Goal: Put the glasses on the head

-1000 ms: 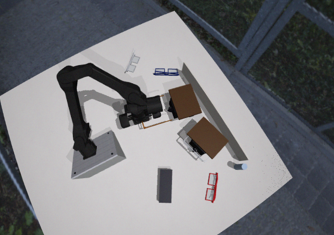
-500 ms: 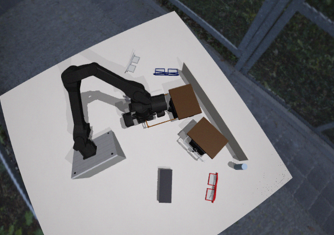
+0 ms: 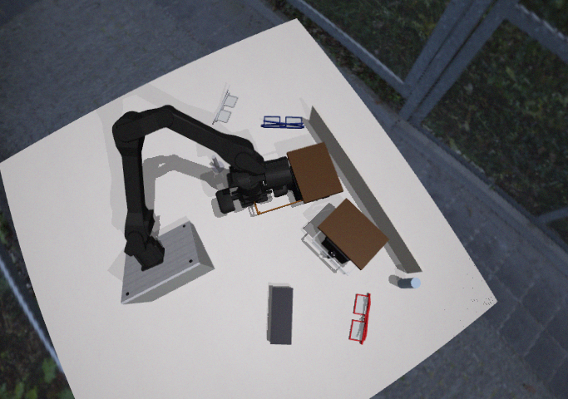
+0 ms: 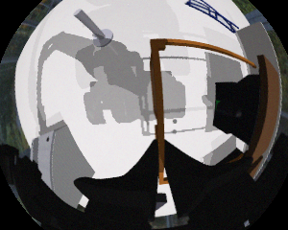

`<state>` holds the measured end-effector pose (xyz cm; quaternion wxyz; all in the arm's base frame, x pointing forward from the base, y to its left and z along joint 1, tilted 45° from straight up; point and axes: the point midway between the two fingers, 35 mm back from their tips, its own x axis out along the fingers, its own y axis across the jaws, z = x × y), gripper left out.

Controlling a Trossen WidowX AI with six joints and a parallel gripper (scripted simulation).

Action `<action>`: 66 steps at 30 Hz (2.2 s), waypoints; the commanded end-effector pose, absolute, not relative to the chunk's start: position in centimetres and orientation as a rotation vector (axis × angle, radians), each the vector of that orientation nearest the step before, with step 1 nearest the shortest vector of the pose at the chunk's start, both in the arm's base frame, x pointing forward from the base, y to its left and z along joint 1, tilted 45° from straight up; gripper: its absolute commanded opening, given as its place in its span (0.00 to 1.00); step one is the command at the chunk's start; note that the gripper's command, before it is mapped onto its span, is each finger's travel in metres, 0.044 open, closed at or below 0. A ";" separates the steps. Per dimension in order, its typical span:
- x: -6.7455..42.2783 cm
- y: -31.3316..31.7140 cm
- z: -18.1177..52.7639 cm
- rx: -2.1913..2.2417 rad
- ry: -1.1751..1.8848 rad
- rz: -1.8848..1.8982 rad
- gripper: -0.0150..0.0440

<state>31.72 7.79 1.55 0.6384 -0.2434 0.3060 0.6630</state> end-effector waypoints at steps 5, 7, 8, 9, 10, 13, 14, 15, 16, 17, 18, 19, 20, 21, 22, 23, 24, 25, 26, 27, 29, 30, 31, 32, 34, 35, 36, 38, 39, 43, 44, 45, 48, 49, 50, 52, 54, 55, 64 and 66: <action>32.9 7.8 1.4 -0.548 0.696 1.512 0.25; 33.2 7.8 1.4 -0.549 0.696 1.512 0.25; 33.3 7.8 1.4 -0.549 0.696 1.512 0.25; 33.4 7.8 1.4 -0.549 0.696 1.512 0.25; 33.6 7.8 1.4 -0.549 0.696 1.512 0.25; 34.0 7.9 1.3 -0.549 0.696 1.512 0.25; 34.1 7.9 1.3 -0.549 0.696 1.512 0.25; 34.2 7.9 1.3 -0.549 0.696 1.512 0.25; 34.3 7.9 1.3 -0.549 0.696 1.512 0.25; 34.5 7.9 1.3 -0.549 0.696 1.512 0.25; 34.6 7.9 1.3 -0.549 0.696 1.512 0.25; 34.7 7.8 1.3 -0.549 0.696 1.512 0.25; 34.9 7.8 1.3 -0.549 0.696 1.512 0.25; 35.0 7.8 1.3 -0.549 0.695 1.512 0.25; 35.1 7.8 1.3 -0.549 0.695 1.512 0.25; 35.3 7.8 1.3 -0.549 0.695 1.512 0.25; 35.4 7.8 1.2 -0.550 0.695 1.512 0.25; 35.5 7.8 1.2 -0.550 0.695 1.512 0.25; 35.6 7.8 1.2 -0.550 0.695 1.512 0.25; 35.8 7.8 1.2 -0.550 0.695 1.512 0.25; 36.0 7.8 1.2 -0.550 0.695 1.512 0.25; 36.2 7.8 1.2 -0.550 0.695 1.512 0.25; 36.3 7.8 1.2 -0.550 0.695 1.512 0.25; 36.4 7.8 1.2 -0.550 0.695 1.512 0.25; 36.7 7.8 1.1 -0.550 0.695 1.512 0.25; 36.8 7.8 1.1 -0.550 0.695 1.511 0.25; 37.0 7.8 1.1 -0.550 0.695 1.511 0.25; 37.2 7.8 1.1 -0.550 0.694 1.511 0.25; 37.4 7.8 1.1 -0.550 0.694 1.511 0.25; 37.9 7.8 1.0 -0.551 0.694 1.511 0.25; 38.0 7.8 1.0 -0.551 0.694 1.511 0.25; 38.2 7.8 1.0 -0.551 0.694 1.511 0.25; 38.6 7.8 1.0 -0.551 0.694 1.511 0.25; 38.7 7.8 1.0 -0.551 0.694 1.511 0.25; 38.8 7.8 0.9 -0.551 0.694 1.511 0.25; 39.1 7.8 0.9 -0.551 0.694 1.511 0.25; 39.4 7.8 0.9 -0.551 0.693 1.511 0.25; 39.5 7.9 0.9 -0.551 0.693 1.511 0.25; 40.7 7.9 0.7 -0.552 0.693 1.511 0.25; 41.0 7.9 0.7 -0.552 0.693 1.511 0.25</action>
